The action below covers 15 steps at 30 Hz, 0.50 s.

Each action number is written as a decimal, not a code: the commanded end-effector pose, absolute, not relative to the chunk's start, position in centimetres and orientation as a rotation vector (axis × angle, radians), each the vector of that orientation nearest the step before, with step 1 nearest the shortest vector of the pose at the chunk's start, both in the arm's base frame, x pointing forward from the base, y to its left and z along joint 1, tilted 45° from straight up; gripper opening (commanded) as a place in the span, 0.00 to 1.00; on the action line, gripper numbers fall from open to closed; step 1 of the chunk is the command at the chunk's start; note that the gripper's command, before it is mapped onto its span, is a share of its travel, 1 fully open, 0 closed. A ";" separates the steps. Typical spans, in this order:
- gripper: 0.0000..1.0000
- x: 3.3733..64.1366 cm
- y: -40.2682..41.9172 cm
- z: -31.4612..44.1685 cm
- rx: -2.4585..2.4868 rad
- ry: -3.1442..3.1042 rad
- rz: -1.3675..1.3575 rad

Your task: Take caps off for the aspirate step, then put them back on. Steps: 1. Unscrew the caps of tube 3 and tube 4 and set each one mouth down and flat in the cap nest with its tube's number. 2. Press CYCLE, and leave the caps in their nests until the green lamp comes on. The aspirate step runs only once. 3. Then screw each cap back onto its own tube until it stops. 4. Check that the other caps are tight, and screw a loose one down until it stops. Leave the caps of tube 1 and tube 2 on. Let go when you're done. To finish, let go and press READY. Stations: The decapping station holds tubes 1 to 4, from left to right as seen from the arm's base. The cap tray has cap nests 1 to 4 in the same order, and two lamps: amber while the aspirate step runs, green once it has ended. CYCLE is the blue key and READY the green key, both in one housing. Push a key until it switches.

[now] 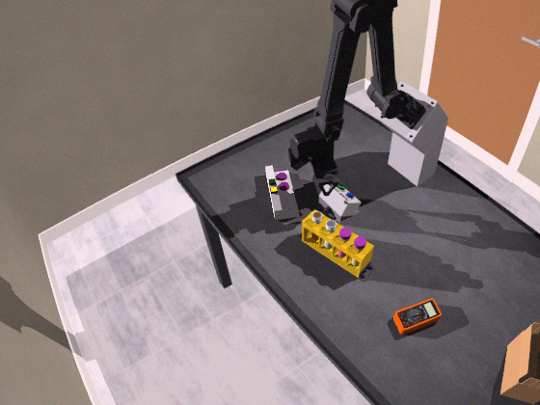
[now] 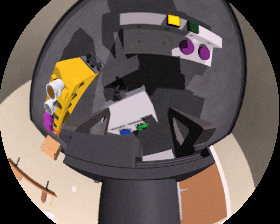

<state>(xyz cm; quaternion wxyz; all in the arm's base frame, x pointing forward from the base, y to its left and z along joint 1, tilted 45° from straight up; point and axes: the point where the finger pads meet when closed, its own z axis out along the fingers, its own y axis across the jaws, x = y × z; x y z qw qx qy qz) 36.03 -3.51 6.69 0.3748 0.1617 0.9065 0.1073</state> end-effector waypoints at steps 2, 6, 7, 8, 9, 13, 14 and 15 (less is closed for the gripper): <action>1.00 38.2 -6.5 7.8 0.430 2.335 0.256; 1.00 40.2 -9.0 9.2 0.431 2.332 0.256; 1.00 40.7 -9.6 9.6 0.431 2.332 0.256; 1.00 40.7 -9.6 9.6 0.431 2.332 0.256; 1.00 40.7 -9.6 9.6 0.431 2.332 0.256; 1.00 42.6 -12.1 11.0 0.431 2.329 0.255; 1.00 43.1 -12.7 11.4 0.431 2.329 0.255; 1.00 43.6 -13.3 11.8 0.431 2.328 0.255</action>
